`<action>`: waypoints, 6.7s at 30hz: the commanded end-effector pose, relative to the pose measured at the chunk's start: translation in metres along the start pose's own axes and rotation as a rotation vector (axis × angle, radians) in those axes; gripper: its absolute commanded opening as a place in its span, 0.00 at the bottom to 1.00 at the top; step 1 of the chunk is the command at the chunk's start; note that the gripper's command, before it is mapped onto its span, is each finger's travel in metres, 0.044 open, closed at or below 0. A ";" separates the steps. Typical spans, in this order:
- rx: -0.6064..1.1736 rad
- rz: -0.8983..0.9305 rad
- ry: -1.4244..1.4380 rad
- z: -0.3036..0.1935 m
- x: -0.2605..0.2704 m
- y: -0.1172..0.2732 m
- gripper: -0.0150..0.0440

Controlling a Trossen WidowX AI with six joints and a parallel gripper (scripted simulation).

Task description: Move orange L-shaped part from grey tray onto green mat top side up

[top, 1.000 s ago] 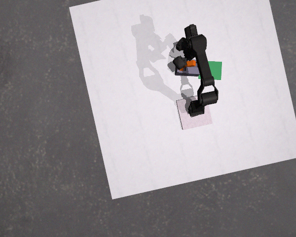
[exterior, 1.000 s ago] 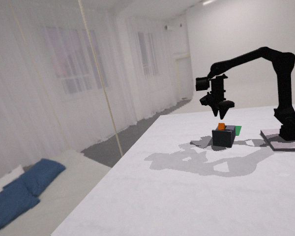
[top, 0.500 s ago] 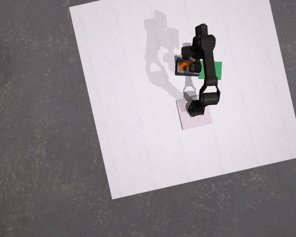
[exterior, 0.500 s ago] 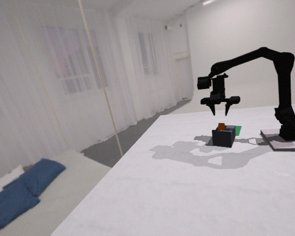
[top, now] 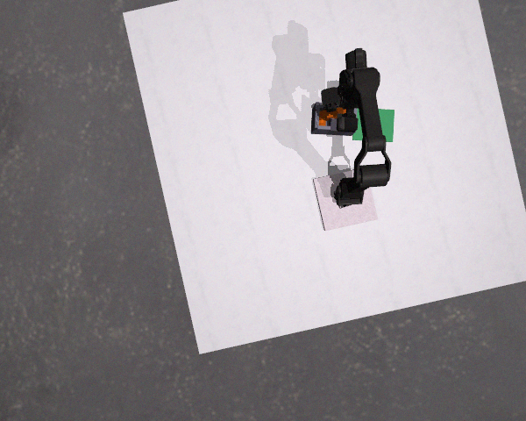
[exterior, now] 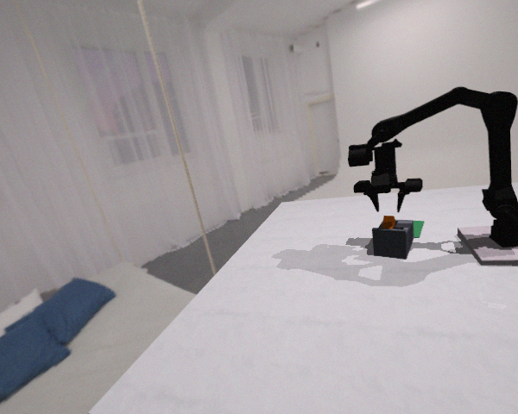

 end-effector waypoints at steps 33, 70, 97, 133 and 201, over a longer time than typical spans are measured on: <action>-0.001 -0.004 0.009 0.000 0.000 -0.045 0.68; -0.001 0.003 0.006 0.000 0.000 -0.024 0.25; -0.001 0.005 0.005 0.000 0.000 0.019 0.25; 0.005 0.005 0.005 -0.060 -0.002 0.039 0.25; 0.015 0.006 0.005 -0.168 0.000 -0.021 0.25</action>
Point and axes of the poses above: the point midway between the two fingers, 35 mm back from their tips, its own y axis back along the fingers, its own x axis across the jaws, z = x × y, the point moved 1 cm from there along y, back along the fingers, and after that the axes turned 5 degrees about -y, right-handed, at the moved point
